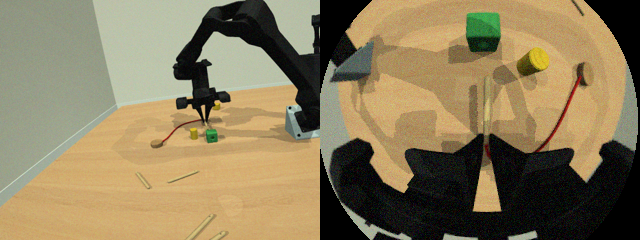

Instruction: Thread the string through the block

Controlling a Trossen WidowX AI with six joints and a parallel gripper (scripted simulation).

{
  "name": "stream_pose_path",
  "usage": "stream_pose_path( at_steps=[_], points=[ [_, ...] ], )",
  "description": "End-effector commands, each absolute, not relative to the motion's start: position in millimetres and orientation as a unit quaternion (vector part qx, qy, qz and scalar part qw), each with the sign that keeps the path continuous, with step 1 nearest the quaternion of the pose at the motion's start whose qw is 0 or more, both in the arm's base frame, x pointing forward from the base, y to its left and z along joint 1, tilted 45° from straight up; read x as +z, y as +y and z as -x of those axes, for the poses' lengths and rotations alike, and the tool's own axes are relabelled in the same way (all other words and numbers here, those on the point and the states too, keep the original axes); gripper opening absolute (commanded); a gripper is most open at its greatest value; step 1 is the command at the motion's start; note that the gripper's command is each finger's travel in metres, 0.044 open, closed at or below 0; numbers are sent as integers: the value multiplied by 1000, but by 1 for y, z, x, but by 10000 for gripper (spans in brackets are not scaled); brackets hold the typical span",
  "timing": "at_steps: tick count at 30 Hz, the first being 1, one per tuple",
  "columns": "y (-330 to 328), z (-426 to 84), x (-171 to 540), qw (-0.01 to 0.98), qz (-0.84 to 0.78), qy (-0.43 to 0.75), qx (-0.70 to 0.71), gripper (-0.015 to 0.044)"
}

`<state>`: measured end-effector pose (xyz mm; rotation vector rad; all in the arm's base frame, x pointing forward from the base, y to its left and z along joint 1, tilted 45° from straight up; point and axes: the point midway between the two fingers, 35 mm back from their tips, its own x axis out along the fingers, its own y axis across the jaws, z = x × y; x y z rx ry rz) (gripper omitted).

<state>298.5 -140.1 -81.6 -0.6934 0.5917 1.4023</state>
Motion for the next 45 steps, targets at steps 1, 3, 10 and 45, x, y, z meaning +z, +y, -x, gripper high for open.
stream_pose_path(
  at_steps=[1, 3, 10, 45],
  points=[
    [-135, -297, -77, 672, 306, 263, 621, 0],
    [-133, -297, -75, 672, 306, 263, 621, 0],
    [-126, -296, -70, 672, 305, 262, 622, 0],
    [-93, -292, -41, 671, 306, 264, 621, 0]
  ],
)
